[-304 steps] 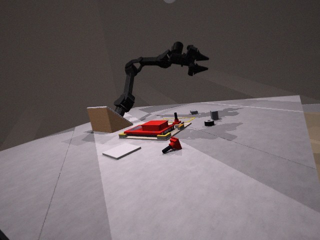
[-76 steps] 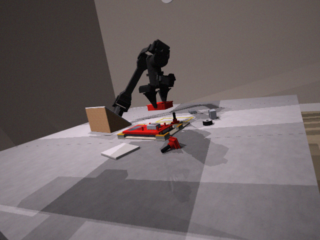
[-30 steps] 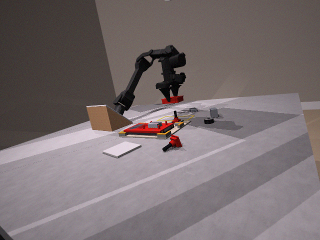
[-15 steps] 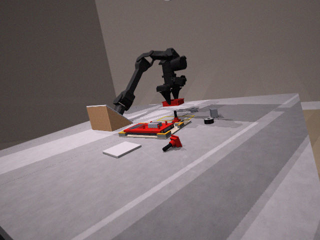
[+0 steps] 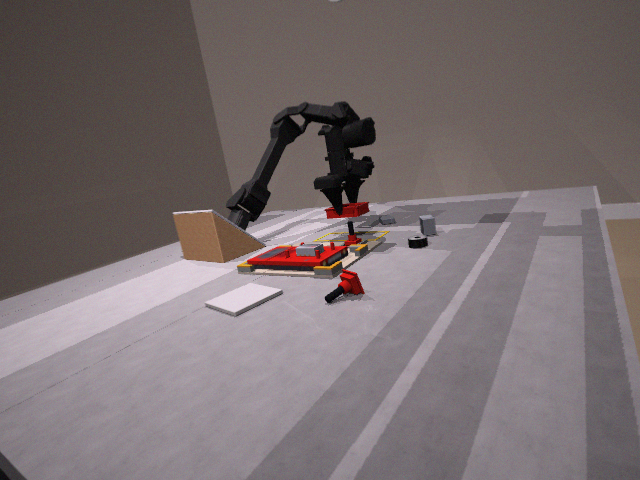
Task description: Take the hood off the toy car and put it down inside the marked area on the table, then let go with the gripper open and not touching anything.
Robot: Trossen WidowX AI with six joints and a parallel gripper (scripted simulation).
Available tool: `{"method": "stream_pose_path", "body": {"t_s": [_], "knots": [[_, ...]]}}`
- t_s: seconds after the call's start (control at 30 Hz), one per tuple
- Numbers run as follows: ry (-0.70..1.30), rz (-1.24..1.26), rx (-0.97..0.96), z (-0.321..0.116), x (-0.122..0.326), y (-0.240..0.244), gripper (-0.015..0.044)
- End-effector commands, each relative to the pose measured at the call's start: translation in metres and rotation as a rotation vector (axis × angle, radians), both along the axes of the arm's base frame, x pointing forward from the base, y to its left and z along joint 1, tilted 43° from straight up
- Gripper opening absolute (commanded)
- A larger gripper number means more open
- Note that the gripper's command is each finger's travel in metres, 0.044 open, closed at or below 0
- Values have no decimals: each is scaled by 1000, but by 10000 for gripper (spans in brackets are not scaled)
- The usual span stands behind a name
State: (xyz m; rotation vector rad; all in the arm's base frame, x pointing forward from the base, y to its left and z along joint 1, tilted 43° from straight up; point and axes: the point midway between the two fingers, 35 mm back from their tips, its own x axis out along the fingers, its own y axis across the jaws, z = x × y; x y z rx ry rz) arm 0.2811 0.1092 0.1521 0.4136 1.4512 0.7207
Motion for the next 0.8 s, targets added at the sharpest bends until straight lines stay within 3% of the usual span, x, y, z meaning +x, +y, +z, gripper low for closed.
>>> {"method": "stream_pose_path", "body": {"t_s": [0.0,0.77], "knots": [[6,-4,6,-3,-1,3,0],[6,-4,8,-18,-3,18,0]]}}
